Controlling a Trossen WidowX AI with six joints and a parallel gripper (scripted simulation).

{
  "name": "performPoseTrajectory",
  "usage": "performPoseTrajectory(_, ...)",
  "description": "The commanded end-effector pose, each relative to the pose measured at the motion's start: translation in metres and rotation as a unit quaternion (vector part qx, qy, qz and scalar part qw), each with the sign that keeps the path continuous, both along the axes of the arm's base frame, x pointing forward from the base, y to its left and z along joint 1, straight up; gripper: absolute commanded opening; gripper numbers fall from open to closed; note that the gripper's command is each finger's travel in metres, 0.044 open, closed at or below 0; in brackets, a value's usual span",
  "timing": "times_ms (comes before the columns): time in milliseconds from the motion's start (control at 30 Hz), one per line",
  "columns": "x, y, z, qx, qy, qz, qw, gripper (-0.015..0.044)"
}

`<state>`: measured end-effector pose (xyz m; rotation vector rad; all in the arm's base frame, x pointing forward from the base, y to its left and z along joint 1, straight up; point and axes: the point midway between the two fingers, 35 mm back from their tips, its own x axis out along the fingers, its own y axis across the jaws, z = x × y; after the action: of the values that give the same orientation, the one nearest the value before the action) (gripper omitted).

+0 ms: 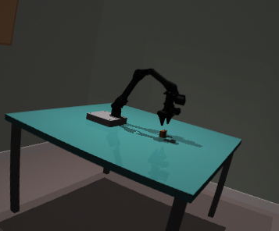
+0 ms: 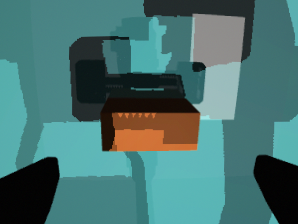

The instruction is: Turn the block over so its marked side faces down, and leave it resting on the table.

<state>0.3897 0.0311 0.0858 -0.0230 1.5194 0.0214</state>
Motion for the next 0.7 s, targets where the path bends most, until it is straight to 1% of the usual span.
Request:
performPoseTrajectory(0, -0.001, 0.001, -0.011, 0.002, 0.005, 0.002, 1.0, 0.044)
performPoseTrajectory(133, 0.0, 0.001, -0.025, 0.002, 0.005, 0.002, 1.0, 0.044)
performPoseTrajectory(667, 0.001, 0.001, -0.047, 0.002, 0.005, 0.002, 1.0, 0.044)
